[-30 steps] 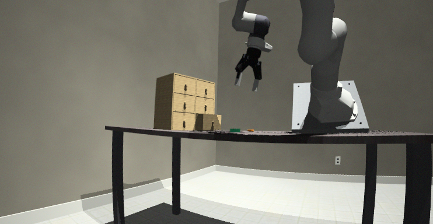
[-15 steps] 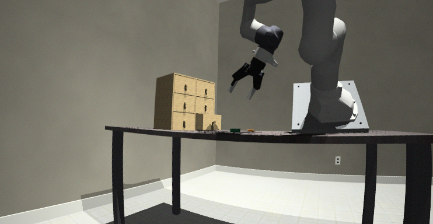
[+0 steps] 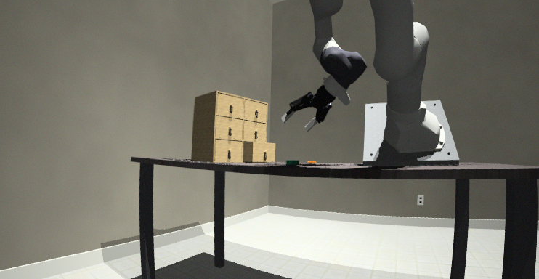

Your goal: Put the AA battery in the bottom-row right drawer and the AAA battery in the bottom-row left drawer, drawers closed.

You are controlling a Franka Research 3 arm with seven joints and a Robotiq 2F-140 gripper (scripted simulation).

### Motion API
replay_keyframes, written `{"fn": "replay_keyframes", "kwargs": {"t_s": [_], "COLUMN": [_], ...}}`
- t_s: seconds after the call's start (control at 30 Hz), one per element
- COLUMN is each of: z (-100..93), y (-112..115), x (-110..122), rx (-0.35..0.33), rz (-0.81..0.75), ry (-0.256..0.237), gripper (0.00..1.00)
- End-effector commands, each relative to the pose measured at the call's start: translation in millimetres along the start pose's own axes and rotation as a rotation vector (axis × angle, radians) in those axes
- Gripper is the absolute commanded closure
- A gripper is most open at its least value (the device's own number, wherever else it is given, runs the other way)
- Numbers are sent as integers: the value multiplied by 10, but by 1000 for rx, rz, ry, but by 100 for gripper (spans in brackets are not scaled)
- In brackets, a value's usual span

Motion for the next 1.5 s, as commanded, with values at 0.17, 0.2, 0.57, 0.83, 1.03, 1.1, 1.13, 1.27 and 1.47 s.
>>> {"fn": "replay_keyframes", "kwargs": {"t_s": [0.17, 0.2, 0.57, 0.83, 1.03, 1.1, 1.13, 1.27, 1.47], "z": [171, 190, 296, 300, 300, 300, 300, 300, 300], "y": [9, 0, -48, -49, -49, -49, -49, -49, -49], "x": [38, 38, 31, 30, 30, 30, 30, 30, 30], "rx": [-166, -181, -267, -271, -271, -271, -271, -271, -271], "rz": [-191, -191, -190, -190, -190, -190, -190, -190, -190], "ry": [17, 18, 21, 21, 21, 21, 21, 21, 21], "gripper": [0, 0, 0, 100, 100, 100, 100, 100, 100]}}
Point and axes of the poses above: the point where the finger pads meet when closed, its own z axis out along the fingers, its own x axis across the jaws, y = z × x, the point moved 4 cm from there along -z, back along the fingers, and after that the axes turned 3 degrees about -z, right-handed, at the moved point
